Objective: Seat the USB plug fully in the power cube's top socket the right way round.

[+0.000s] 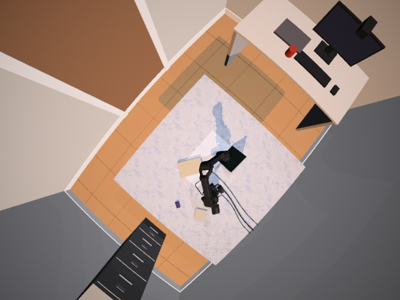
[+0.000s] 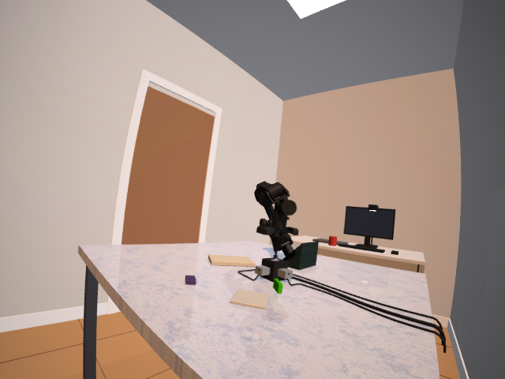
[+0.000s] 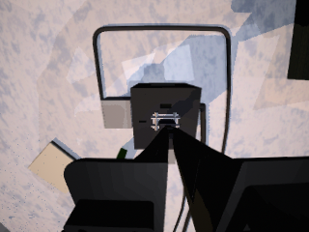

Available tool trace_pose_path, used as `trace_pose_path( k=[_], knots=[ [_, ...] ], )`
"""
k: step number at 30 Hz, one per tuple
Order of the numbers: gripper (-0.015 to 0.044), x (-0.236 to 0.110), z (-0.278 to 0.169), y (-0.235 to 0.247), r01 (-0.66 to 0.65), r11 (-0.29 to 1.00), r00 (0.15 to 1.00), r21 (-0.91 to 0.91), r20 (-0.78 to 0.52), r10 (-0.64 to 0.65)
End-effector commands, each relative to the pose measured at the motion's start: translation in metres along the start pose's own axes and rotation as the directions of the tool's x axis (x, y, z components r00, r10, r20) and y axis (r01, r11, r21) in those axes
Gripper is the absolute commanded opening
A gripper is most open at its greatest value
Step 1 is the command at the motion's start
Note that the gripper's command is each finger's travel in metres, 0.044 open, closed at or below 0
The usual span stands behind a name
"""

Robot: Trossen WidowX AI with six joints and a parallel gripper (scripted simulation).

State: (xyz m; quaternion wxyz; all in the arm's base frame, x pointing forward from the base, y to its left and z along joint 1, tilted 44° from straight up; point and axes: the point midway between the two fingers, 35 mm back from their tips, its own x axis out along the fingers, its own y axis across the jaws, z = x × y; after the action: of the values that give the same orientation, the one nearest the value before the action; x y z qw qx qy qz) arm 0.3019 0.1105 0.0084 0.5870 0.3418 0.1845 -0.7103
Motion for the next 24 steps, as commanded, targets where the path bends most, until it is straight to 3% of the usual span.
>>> trace_pose_path(
  k=[1,24],
  knots=[
    [0.0,0.0004,0.0001,0.0006,-0.004,1.0,1.0,-0.006,0.0,0.004],
    [0.0,0.0032,0.0,0.0006,-0.004,1.0,1.0,-0.006,0.0,0.004]
  ],
)
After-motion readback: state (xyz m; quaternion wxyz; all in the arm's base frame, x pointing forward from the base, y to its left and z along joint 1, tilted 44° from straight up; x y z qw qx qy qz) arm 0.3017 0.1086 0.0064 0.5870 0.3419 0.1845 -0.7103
